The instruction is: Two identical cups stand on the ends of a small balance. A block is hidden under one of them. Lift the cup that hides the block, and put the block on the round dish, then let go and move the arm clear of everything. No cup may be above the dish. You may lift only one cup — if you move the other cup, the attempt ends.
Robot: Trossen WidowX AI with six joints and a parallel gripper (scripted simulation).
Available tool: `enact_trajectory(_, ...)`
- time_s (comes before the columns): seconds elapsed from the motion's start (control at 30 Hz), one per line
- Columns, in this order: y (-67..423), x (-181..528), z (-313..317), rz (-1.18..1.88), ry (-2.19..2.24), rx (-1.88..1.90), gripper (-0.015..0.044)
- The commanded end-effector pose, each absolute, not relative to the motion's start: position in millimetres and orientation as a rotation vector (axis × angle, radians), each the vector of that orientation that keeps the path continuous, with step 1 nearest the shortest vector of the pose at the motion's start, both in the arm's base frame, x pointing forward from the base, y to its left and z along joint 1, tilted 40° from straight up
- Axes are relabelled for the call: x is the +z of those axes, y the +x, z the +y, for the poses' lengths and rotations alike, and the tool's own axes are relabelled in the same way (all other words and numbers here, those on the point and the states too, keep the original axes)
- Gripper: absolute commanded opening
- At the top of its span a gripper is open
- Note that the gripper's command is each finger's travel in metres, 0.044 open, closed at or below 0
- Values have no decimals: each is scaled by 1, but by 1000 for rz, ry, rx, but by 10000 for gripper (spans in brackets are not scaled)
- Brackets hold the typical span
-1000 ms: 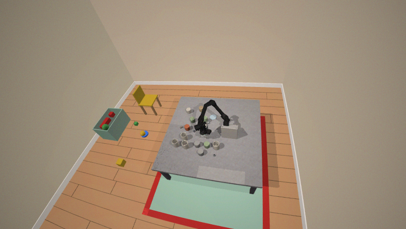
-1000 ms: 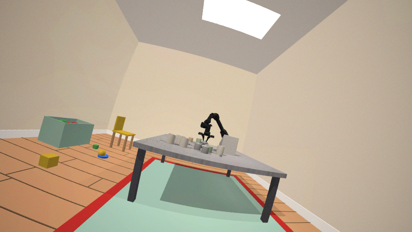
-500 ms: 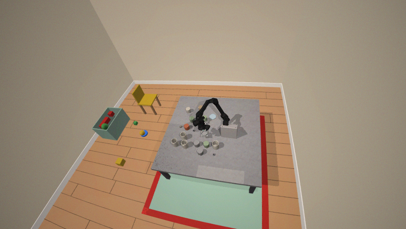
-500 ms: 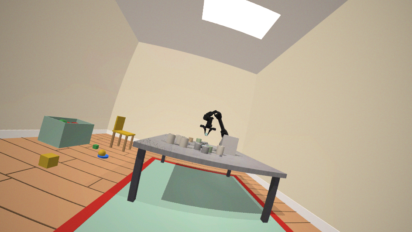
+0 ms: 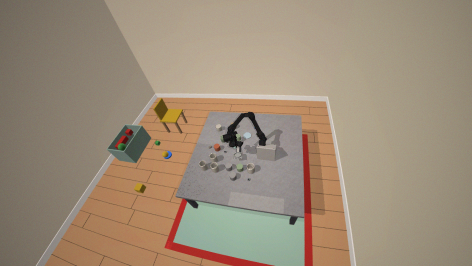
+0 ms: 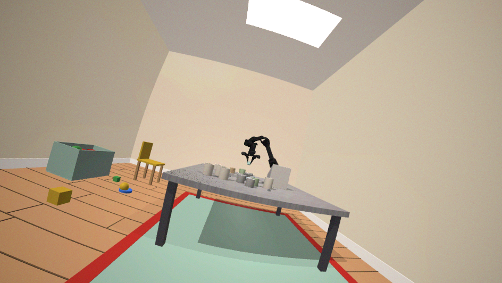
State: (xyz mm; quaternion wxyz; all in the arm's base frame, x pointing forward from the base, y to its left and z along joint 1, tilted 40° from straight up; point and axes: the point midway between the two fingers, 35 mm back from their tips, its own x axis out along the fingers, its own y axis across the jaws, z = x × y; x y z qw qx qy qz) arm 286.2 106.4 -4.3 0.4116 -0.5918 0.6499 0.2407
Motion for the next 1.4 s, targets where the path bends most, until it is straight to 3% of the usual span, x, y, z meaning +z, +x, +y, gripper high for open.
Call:
enact_trajectory(0.0,292,2,91,1630,-1478,622,0)
enact_trajectory(0.77,319,46,-5,1549,-1463,637,0)
enact_trajectory(1.37,303,83,-86,1538,-1497,581,0)
